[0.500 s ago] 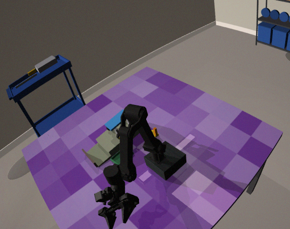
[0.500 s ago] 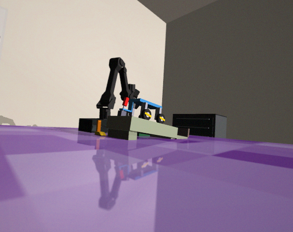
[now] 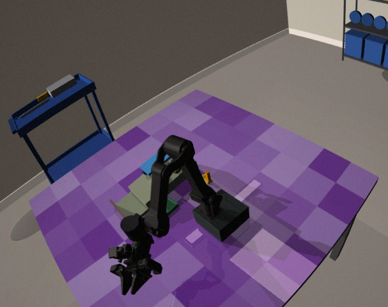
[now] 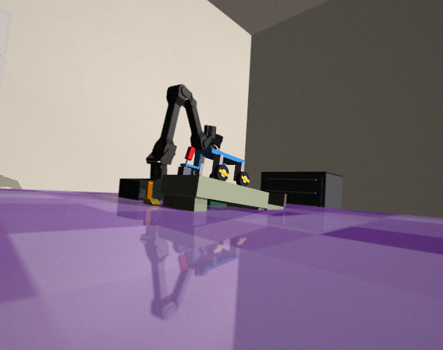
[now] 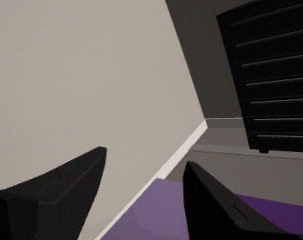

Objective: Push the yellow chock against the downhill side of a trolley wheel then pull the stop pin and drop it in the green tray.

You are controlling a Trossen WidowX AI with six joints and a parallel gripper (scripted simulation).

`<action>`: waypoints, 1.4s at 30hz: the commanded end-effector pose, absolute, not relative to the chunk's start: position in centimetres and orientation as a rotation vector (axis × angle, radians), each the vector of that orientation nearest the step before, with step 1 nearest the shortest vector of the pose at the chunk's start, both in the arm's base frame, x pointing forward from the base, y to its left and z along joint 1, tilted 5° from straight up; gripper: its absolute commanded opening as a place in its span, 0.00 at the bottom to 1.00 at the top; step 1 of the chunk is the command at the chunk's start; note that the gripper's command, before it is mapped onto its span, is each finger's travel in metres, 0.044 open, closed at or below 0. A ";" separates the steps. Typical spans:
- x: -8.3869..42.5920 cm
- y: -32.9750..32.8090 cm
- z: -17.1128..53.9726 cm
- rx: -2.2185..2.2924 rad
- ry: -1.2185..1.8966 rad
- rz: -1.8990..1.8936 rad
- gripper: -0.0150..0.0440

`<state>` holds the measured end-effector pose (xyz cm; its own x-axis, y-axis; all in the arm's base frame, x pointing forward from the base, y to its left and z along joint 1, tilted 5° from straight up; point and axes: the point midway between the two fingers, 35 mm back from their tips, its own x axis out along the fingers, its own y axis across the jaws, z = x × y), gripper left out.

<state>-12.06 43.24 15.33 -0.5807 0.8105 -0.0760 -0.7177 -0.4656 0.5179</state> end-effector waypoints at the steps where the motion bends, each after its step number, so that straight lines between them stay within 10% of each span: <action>1: -7.8 44.2 15.2 0.166 0.552 2.005 0.58; 42: 29.9 28.9 13.5 -0.589 0.329 1.054 0.58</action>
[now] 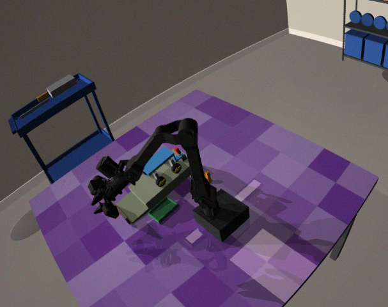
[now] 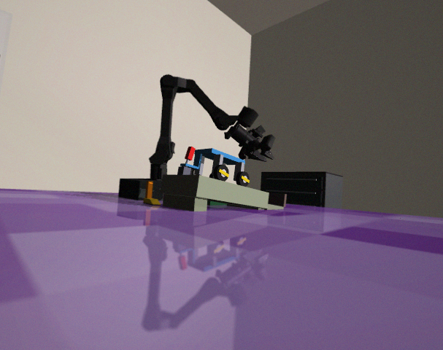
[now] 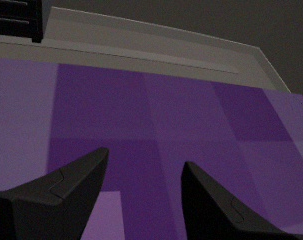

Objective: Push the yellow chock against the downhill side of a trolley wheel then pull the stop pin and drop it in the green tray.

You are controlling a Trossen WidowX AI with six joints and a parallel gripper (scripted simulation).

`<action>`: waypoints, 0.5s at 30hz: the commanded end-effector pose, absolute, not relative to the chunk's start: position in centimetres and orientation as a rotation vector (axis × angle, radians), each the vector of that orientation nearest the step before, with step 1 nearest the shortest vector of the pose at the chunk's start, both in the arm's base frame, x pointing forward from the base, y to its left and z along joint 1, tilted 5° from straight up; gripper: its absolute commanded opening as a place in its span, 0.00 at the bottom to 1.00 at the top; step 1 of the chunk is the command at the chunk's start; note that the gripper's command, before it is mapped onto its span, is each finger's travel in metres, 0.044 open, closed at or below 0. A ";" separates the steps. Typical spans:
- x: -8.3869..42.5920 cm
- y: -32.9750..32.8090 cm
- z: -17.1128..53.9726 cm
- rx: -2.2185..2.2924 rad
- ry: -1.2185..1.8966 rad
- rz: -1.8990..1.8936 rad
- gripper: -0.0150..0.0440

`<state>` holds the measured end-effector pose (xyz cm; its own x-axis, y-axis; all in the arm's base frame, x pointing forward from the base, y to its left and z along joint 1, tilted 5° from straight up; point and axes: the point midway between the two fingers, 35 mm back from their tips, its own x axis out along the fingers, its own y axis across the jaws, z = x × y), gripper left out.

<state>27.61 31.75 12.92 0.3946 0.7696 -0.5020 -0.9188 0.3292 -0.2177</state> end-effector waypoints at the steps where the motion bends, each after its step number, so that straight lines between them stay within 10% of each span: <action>1: 30.5 27.9 13.6 -0.612 0.331 1.032 0.58; 15: 35.9 13.8 15.0 -0.923 0.431 0.756 0.58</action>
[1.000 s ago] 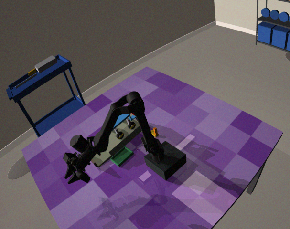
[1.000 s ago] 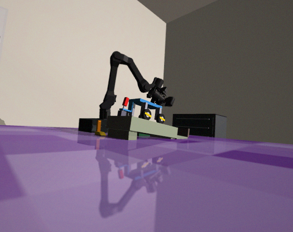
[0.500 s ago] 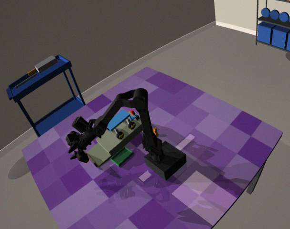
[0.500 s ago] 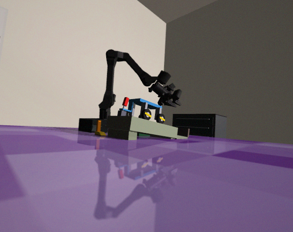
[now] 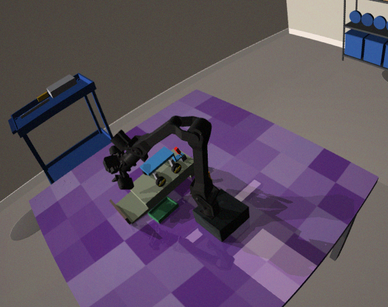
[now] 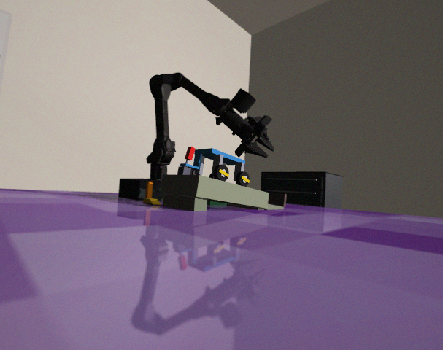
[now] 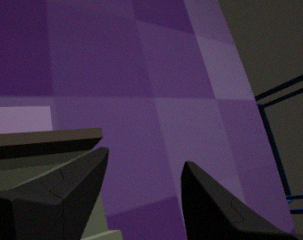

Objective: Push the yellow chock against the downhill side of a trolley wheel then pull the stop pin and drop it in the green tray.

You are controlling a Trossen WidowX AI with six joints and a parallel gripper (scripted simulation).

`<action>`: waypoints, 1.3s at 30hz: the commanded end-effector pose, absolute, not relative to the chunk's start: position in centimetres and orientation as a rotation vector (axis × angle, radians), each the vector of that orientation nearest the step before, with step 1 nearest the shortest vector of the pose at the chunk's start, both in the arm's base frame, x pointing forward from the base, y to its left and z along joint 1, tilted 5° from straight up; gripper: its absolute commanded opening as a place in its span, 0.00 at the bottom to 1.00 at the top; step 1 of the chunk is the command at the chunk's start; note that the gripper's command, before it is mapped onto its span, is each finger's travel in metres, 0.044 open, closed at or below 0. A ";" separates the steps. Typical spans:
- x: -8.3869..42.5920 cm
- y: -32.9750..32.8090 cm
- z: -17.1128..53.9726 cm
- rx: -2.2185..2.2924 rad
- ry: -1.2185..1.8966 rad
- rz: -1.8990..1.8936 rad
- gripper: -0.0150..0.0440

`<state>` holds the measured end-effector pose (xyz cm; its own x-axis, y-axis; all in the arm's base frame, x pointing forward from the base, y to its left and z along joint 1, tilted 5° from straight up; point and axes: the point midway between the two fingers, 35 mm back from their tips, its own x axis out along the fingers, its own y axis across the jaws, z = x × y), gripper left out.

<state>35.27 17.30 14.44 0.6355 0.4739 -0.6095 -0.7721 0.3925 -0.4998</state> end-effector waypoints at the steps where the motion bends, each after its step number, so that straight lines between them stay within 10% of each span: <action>1: 36.0 12.8 15.1 -0.944 0.444 0.739 0.58; 39: 20.3 -14.0 11.8 -1.250 1.228 0.840 0.58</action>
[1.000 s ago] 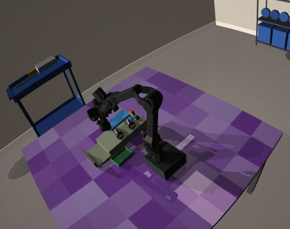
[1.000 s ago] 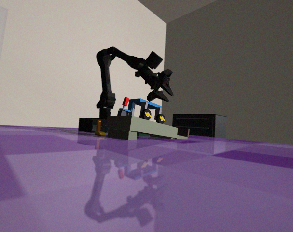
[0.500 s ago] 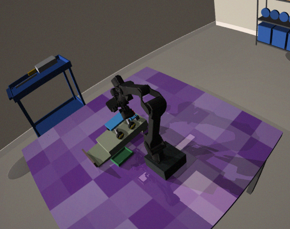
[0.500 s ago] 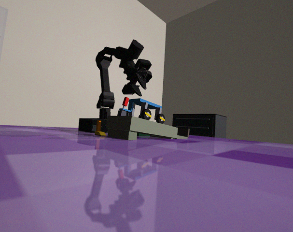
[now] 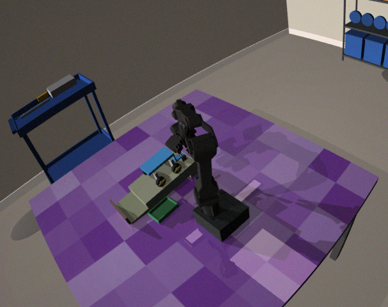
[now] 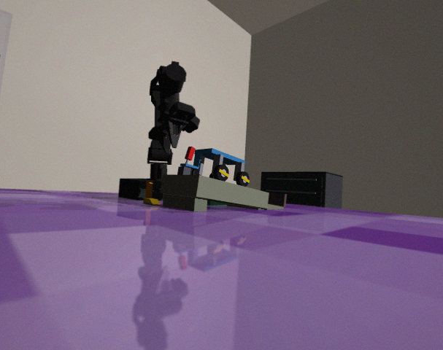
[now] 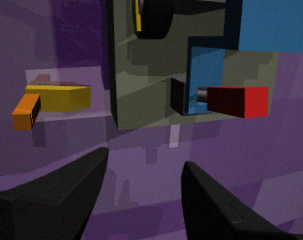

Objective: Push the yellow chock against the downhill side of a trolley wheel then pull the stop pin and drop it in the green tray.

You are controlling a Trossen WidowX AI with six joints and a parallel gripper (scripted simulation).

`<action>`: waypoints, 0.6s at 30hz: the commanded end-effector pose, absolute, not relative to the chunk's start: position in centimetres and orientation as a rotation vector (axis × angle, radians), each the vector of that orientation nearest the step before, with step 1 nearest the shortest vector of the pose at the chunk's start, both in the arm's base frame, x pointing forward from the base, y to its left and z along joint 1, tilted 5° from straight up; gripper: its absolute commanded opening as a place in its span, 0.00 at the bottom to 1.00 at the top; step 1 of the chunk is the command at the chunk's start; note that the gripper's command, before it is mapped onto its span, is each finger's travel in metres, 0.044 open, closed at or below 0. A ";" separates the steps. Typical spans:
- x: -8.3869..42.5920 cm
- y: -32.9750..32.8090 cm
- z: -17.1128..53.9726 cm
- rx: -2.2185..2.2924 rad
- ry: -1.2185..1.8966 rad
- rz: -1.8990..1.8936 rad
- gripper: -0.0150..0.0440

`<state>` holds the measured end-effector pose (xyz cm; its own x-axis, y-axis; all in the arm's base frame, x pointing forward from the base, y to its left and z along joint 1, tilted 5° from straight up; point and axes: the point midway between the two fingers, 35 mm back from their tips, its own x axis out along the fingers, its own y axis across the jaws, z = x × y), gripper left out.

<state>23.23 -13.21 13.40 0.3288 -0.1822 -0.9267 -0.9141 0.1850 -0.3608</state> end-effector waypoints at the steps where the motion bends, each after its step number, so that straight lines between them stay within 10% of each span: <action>1: 19.4 -14.2 11.5 -1.233 1.248 0.876 0.58; 18: 16.5 -14.5 9.3 -1.164 1.301 1.002 0.58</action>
